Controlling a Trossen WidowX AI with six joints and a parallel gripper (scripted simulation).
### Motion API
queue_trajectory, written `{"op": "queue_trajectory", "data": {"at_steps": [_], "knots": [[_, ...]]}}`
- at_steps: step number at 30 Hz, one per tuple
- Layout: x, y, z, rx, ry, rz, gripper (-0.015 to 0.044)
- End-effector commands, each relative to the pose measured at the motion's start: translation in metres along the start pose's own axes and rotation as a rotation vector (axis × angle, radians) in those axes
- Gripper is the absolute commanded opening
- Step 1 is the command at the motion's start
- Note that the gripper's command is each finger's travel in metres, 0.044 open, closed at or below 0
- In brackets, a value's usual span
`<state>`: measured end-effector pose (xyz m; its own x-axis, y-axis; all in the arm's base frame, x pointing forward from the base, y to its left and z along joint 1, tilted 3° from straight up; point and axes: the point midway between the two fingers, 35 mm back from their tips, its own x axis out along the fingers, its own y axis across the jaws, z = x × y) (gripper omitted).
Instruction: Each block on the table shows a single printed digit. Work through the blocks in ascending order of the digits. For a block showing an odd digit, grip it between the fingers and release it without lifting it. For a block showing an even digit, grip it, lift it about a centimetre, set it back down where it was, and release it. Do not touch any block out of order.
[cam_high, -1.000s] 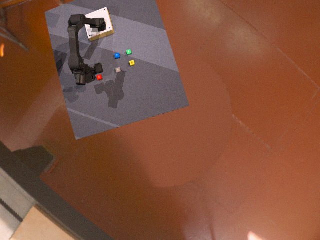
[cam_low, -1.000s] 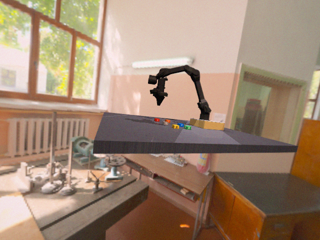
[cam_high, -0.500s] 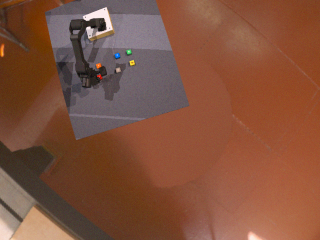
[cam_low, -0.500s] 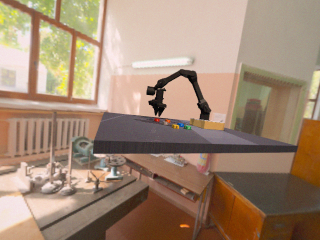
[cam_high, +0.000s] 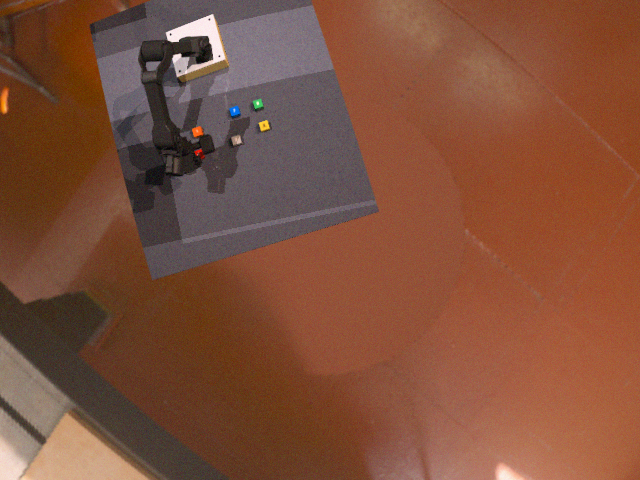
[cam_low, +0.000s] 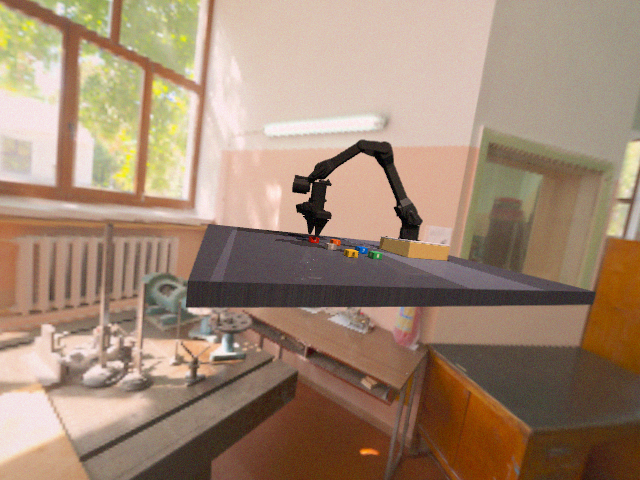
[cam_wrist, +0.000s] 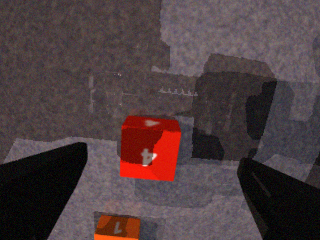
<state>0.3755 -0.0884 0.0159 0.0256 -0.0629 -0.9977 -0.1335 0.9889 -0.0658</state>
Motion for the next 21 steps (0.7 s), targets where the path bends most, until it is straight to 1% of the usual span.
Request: {"op": "queue_trajectory", "data": {"at_steps": [1, 10, 20, 21], "knots": [[0.006, 0.000, 0.000, -0.004, -0.003, -0.001, 0.0400], [0.019, 0.000, 0.000, -0.004, -0.003, -0.001, 0.0400], [0.019, 0.000, 0.000, -0.004, -0.003, -0.001, 0.0138], [0.019, 0.000, 0.000, -0.004, -0.003, -0.001, 0.0120]]}}
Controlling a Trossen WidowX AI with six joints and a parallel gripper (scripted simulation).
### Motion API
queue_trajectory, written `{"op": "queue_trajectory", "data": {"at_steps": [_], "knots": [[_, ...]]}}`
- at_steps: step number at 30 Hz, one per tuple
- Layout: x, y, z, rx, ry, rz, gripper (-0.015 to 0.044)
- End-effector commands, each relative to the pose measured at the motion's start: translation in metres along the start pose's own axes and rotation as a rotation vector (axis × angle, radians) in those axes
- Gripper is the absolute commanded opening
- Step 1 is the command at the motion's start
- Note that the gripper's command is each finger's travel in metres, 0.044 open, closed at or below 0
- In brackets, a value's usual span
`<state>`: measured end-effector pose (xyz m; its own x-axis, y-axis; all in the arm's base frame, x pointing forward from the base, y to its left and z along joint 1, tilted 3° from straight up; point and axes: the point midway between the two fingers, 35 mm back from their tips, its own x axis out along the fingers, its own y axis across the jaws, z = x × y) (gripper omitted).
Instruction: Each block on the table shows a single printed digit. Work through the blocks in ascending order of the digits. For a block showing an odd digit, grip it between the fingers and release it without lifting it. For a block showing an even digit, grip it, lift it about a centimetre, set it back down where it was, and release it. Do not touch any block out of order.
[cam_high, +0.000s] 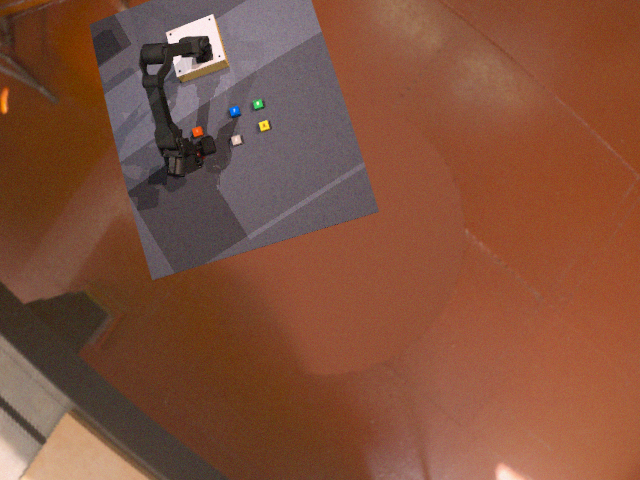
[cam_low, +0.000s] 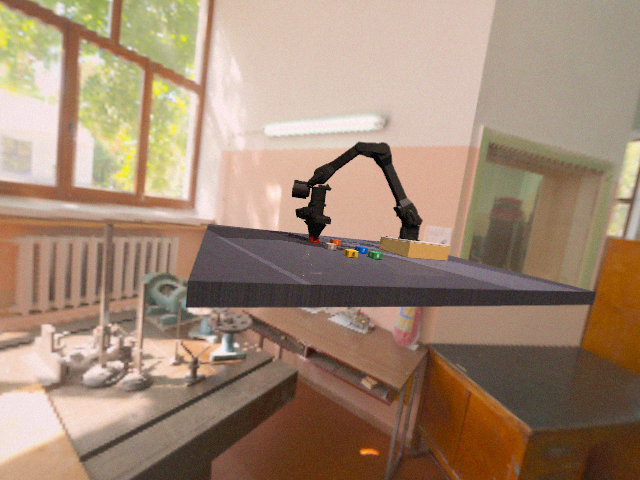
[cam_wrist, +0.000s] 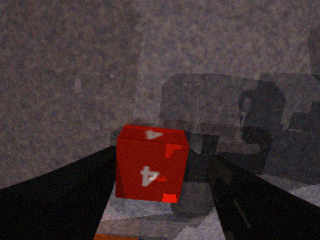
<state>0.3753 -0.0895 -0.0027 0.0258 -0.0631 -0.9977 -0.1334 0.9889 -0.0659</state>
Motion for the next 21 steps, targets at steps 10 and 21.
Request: {"op": "queue_trajectory", "data": {"at_steps": [10, 21], "knots": [[0.0000, -0.0003, 0.0006, -0.004, -0.003, -0.001, 0.0120], [-0.0052, -0.0007, -0.0004, 0.002, -0.001, -0.005, 0.0120]]}}
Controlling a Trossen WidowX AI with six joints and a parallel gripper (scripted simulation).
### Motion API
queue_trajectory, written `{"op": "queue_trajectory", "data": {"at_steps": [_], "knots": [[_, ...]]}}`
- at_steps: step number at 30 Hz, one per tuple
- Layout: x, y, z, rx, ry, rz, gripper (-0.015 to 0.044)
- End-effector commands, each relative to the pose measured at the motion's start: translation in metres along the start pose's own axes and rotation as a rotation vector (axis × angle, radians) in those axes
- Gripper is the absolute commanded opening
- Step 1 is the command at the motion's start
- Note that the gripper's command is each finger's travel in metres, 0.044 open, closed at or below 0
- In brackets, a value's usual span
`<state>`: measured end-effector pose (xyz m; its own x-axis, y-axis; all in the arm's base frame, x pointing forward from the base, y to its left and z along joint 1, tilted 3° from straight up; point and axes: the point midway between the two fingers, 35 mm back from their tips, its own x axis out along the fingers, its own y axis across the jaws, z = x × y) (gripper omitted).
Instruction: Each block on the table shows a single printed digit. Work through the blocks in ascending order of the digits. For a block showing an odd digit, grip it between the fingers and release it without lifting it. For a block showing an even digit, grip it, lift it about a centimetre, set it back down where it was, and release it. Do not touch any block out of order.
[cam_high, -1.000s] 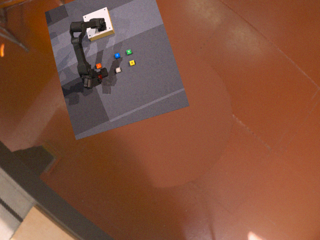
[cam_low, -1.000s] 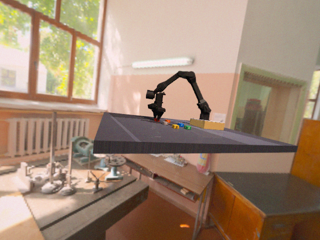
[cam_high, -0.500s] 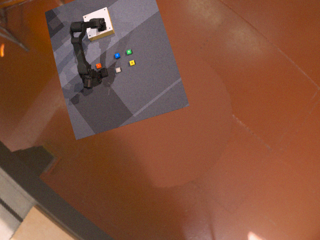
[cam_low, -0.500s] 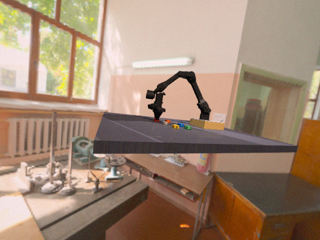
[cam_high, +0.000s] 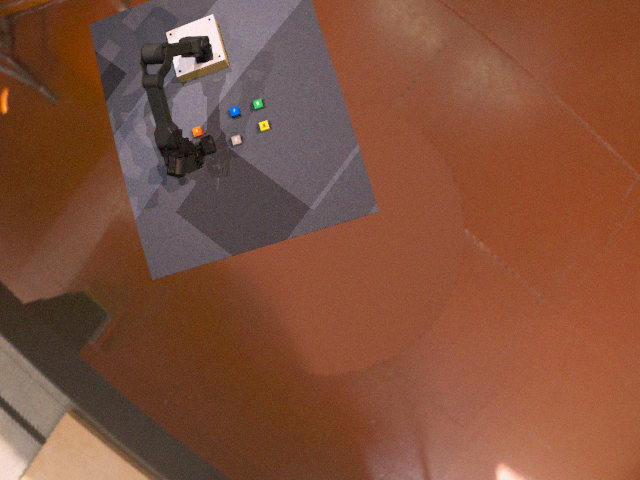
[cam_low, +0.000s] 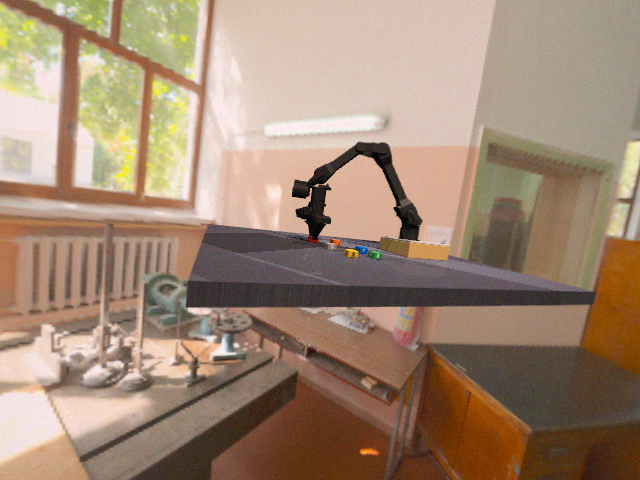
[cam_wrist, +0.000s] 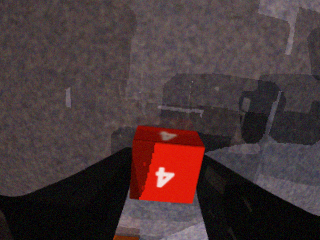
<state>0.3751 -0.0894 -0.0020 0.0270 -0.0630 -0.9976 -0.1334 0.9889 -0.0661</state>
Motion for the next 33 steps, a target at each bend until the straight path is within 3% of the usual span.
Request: {"op": "queue_trajectory", "data": {"at_steps": [1, 20, 33], "knots": [[-0.006, -0.001, 0.000, 0.001, -0.001, -0.005, 0.0120], [-0.014, 0.000, 0.001, -0.004, -0.002, -0.001, 0.0120], [0.001, 0.000, 0.001, -0.004, -0.002, -0.001, 0.0120]]}}
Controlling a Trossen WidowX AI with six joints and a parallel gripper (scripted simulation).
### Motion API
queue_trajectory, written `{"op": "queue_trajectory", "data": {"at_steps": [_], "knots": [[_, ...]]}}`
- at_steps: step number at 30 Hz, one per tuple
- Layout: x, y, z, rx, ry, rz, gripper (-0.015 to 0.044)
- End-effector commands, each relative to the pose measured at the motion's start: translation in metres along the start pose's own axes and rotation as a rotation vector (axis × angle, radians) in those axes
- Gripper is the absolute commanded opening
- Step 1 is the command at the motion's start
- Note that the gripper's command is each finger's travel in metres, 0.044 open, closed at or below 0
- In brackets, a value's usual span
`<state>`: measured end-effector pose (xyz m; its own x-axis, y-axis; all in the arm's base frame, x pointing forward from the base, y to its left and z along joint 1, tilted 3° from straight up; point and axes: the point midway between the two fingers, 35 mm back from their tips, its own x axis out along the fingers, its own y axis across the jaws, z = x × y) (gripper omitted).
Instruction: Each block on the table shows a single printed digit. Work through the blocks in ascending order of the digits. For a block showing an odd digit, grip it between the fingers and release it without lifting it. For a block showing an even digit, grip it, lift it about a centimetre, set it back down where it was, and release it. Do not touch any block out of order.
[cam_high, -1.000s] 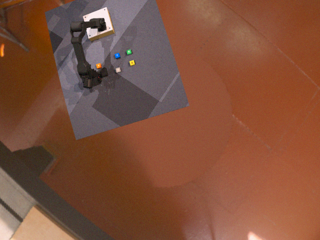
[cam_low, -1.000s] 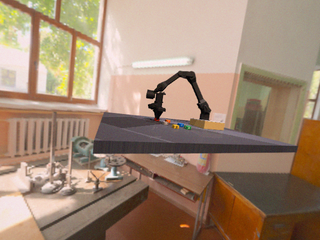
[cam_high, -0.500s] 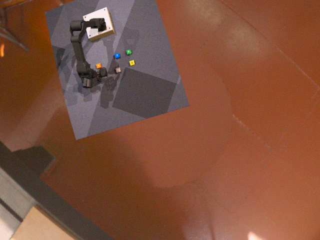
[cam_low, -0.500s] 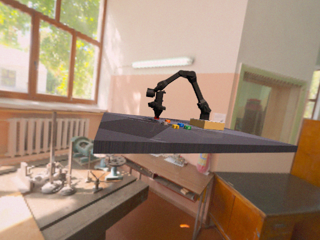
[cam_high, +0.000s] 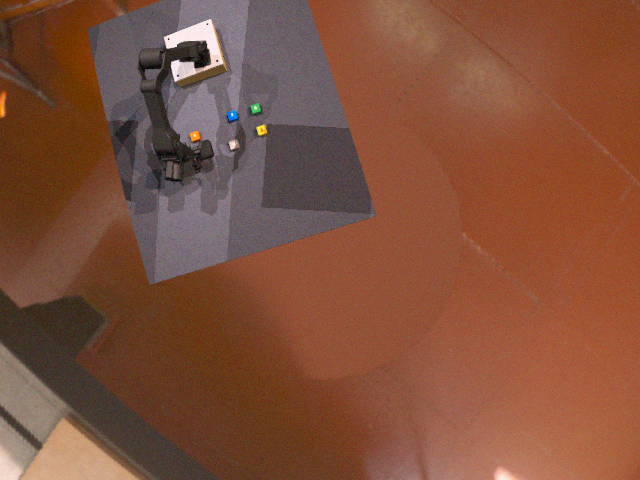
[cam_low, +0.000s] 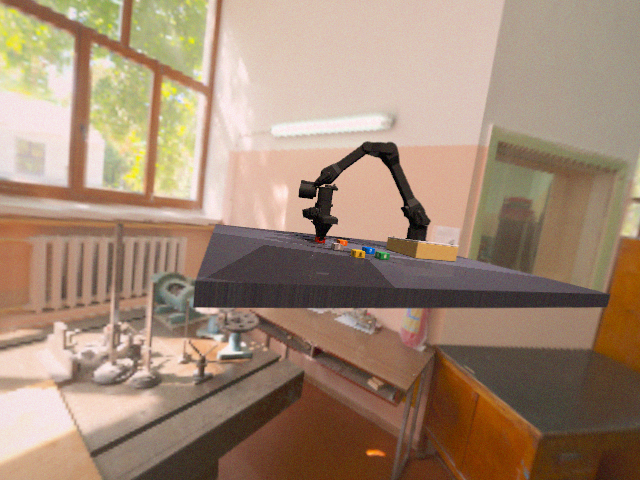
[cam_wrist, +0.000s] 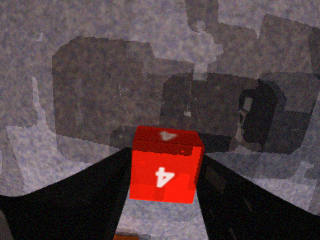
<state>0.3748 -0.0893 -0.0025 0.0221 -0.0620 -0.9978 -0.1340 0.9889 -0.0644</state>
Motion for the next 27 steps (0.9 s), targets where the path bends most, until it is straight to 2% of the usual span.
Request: {"op": "queue_trajectory", "data": {"at_steps": [1, 6, 17, 20, 23, 27], "knots": [[0.000, -0.001, 0.001, -0.003, -0.007, -0.002, 0.0120], [0.000, -0.001, 0.001, -0.003, -0.007, -0.002, 0.0120], [0.000, -0.001, 0.001, -0.003, -0.007, -0.002, 0.0400], [0.000, -0.001, 0.001, -0.003, -0.007, -0.002, 0.0400], [-0.031, -0.001, 0.001, -0.003, -0.007, -0.002, 0.0400], [-0.036, -0.001, 0.001, -0.003, -0.007, -0.002, 0.0400]]}}
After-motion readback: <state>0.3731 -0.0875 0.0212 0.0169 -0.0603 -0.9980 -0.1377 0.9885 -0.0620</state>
